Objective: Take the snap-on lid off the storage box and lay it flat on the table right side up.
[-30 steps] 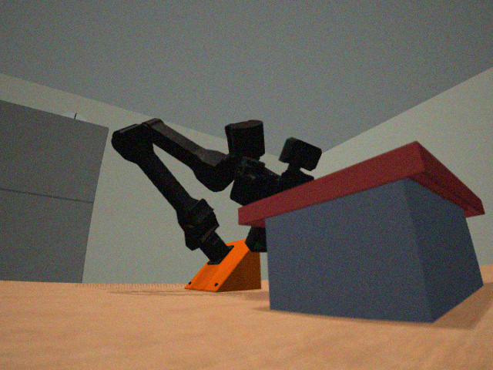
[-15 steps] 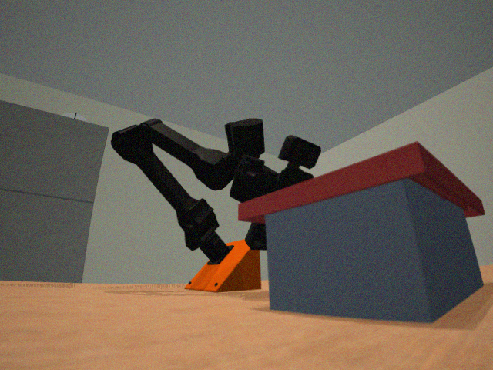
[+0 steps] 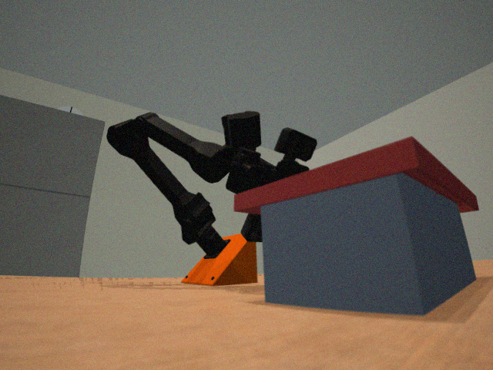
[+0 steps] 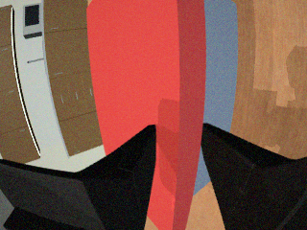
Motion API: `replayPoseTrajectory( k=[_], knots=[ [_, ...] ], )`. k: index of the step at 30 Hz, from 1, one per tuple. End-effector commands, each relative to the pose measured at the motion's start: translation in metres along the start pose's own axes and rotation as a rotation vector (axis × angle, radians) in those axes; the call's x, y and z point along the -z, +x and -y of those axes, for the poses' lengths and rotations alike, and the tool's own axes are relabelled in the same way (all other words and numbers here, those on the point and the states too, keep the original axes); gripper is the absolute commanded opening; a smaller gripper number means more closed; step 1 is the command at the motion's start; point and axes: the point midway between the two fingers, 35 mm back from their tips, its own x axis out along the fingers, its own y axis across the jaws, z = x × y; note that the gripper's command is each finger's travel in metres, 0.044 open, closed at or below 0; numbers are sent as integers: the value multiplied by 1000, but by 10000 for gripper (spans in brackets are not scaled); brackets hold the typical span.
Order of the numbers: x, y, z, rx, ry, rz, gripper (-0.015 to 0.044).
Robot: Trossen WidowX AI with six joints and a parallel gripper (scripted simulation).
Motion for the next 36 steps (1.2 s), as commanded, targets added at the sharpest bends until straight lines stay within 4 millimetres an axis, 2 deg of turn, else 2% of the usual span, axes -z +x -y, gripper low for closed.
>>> replayPoseTrajectory(
  k=[1, 36],
  knots=[
    [0, -1, -1, -1, 2, 1, 0],
    [1, 0, -5, -4, 1, -1, 0]
  ],
)
